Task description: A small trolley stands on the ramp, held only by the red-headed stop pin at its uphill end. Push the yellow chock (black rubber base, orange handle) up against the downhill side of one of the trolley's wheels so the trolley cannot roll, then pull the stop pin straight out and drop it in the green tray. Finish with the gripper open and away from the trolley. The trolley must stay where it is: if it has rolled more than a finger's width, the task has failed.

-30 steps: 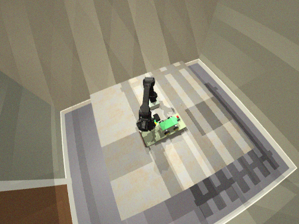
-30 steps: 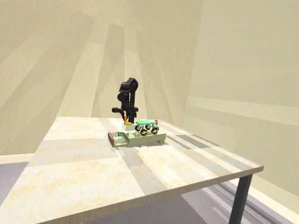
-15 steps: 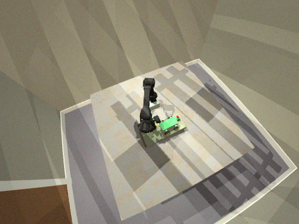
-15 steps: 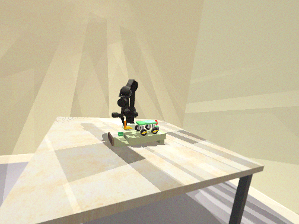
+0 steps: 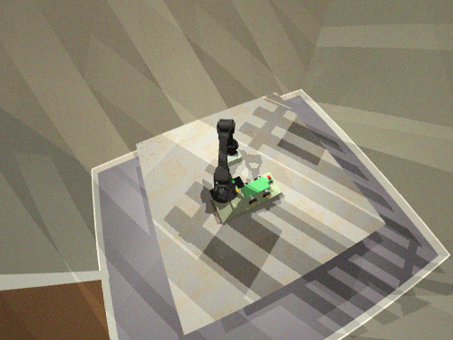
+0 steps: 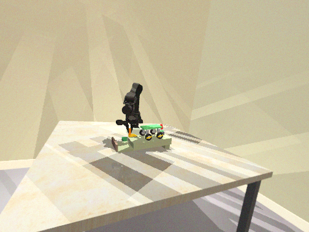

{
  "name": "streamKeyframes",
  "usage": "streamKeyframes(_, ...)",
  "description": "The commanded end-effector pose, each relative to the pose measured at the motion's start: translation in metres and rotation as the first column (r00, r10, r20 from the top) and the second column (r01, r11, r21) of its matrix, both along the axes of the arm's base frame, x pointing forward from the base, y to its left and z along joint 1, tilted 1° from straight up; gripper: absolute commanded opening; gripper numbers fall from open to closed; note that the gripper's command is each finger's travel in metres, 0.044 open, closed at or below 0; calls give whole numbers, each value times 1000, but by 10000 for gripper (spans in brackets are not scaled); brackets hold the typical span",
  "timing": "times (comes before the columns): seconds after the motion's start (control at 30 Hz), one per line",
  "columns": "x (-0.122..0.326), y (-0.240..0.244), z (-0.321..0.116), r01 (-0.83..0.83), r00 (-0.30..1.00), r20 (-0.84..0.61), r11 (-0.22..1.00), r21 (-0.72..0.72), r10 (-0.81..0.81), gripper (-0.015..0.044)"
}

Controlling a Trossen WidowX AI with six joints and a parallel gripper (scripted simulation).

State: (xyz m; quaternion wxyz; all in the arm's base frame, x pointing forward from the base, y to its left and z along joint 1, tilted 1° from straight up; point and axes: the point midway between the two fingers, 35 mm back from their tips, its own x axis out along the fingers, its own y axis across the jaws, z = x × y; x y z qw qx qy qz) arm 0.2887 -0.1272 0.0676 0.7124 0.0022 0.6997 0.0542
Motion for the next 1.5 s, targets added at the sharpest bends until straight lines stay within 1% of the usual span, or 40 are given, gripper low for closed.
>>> streamKeyframes(0.0,0,4,0,4,1000,3,1000,5,-4,0)
streamKeyframes(1.23,-5,38,3,4,1000,3,1000,8,-4,0)
streamKeyframes(1.47,-5,33,2,3,1000,0,1000,0,-3,0)
